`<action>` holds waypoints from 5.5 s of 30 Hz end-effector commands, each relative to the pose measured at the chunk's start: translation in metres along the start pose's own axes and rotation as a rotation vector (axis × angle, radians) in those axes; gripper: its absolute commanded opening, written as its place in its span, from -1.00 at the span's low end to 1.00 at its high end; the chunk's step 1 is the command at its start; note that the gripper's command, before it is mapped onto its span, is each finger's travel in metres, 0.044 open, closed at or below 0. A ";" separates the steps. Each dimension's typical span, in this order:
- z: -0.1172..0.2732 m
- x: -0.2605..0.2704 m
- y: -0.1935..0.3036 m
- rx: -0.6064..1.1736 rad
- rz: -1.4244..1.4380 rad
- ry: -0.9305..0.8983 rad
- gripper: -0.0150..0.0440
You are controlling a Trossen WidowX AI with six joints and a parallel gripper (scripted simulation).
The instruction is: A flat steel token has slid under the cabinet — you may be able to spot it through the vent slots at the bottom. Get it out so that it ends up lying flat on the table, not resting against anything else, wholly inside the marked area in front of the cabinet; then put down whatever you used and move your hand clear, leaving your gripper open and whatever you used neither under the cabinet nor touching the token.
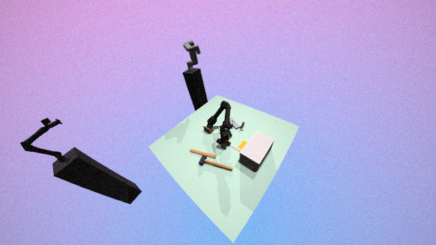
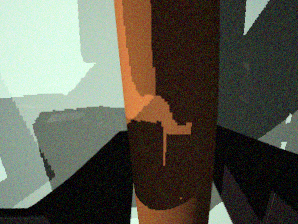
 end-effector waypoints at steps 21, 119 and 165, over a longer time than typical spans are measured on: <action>-0.001 -0.006 0.033 0.004 0.005 0.001 -0.49; 0.006 -0.089 0.024 0.003 0.293 0.006 -0.49; 0.006 -0.117 0.019 0.003 0.299 0.008 0.42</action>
Point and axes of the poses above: the point midway between the two fingers, 35 mm back from their tips, its own z axis back along the fingers, its own x axis across the jaws, y = z × x, the point moved 9 cm from there along z, back along the fingers, and after that the axes turned 7 degrees about -z, right-handed, at the moved point
